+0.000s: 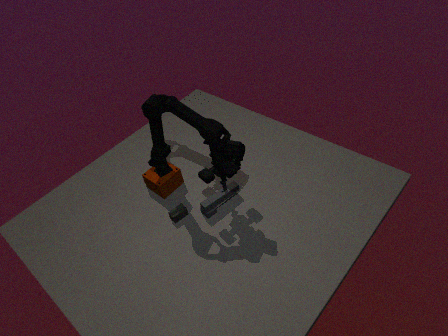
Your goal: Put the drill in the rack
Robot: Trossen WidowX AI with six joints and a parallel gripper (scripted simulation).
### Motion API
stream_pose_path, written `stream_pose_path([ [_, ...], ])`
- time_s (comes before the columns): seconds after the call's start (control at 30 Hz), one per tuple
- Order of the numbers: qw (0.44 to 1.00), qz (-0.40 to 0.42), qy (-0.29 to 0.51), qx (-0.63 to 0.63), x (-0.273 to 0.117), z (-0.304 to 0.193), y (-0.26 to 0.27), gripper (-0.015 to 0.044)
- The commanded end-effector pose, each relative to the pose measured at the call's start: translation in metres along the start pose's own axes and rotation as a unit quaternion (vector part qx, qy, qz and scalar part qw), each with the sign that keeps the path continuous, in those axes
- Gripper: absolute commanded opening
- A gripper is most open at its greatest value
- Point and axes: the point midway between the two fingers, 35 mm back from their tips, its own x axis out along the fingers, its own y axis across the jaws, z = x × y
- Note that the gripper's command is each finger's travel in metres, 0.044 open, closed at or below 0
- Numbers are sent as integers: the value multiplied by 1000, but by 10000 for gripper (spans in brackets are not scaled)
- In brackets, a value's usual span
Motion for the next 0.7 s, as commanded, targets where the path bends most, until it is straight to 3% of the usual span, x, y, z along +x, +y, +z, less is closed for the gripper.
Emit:
stream_pose_path([
  [0.0,1000,0,4,2,1,-4,-1,0],
  [0.67,1000,0,4,2,6,-4,-1,0],
])
